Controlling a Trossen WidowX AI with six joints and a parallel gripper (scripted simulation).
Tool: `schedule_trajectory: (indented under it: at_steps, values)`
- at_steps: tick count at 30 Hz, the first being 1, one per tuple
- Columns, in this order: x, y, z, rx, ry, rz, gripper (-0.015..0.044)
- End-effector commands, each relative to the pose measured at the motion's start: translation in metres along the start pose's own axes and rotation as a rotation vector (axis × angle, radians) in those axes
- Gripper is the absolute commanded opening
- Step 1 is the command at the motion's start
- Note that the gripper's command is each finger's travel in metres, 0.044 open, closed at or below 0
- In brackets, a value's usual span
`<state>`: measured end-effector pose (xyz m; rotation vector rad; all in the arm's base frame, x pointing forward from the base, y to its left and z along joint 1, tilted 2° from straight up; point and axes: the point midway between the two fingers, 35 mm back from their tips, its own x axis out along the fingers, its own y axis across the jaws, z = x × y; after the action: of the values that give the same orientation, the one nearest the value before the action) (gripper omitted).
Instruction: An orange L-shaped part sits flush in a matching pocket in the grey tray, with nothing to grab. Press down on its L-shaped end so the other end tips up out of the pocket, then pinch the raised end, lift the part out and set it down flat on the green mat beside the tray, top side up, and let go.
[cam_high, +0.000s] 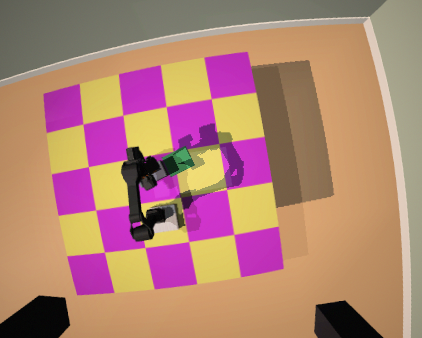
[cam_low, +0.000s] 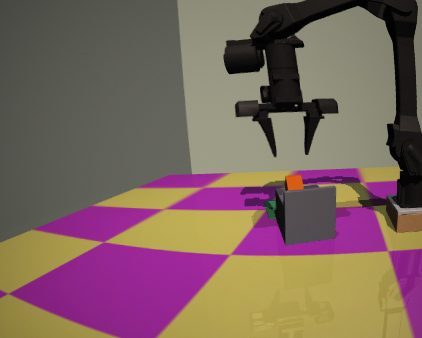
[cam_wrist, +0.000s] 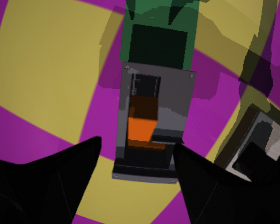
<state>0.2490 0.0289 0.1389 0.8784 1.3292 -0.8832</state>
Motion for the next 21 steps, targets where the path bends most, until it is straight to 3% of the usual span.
schedule_trajectory:
  at_steps: [1,21]
  values:
    - [0.017,-0.002,0.001,0.018,-0.002,-0.010,0.0280]
    - [0.045,-0.002,0.001,0.018,-0.002,-0.010,0.0280]
